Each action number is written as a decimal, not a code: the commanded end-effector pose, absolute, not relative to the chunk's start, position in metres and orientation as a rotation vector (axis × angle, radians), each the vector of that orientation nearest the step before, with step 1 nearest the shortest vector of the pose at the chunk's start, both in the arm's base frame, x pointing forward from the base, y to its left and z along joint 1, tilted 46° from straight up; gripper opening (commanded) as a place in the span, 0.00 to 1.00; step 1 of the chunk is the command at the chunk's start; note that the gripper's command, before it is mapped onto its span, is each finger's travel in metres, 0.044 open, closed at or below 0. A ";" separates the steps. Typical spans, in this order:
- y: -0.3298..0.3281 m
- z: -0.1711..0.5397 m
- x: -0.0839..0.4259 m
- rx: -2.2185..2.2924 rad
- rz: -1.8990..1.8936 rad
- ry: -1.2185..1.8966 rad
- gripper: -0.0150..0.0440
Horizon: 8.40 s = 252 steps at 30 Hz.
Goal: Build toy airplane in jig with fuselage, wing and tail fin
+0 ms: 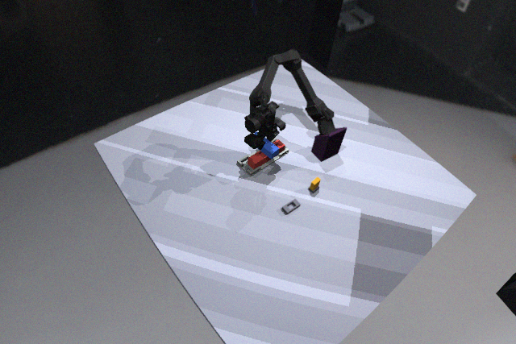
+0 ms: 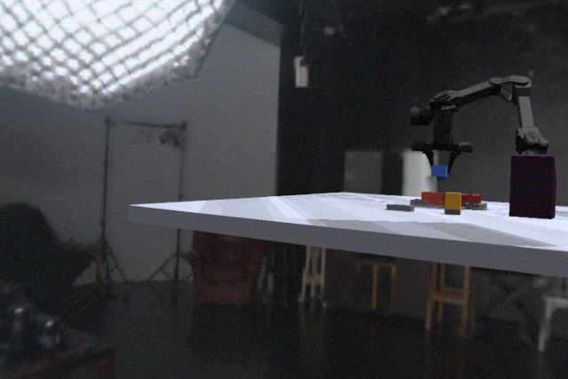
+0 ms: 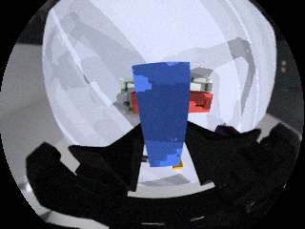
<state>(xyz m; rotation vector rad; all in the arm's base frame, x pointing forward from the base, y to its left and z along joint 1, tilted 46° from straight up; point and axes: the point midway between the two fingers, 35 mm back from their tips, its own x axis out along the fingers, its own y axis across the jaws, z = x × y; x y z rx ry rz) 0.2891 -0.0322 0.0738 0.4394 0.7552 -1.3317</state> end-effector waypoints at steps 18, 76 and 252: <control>-0.041 0.077 0.282 0.485 -1.363 0.706 0.58; -0.069 0.052 0.286 0.495 -1.365 0.701 0.75; 0.095 -0.128 0.176 -0.786 -0.428 1.521 0.25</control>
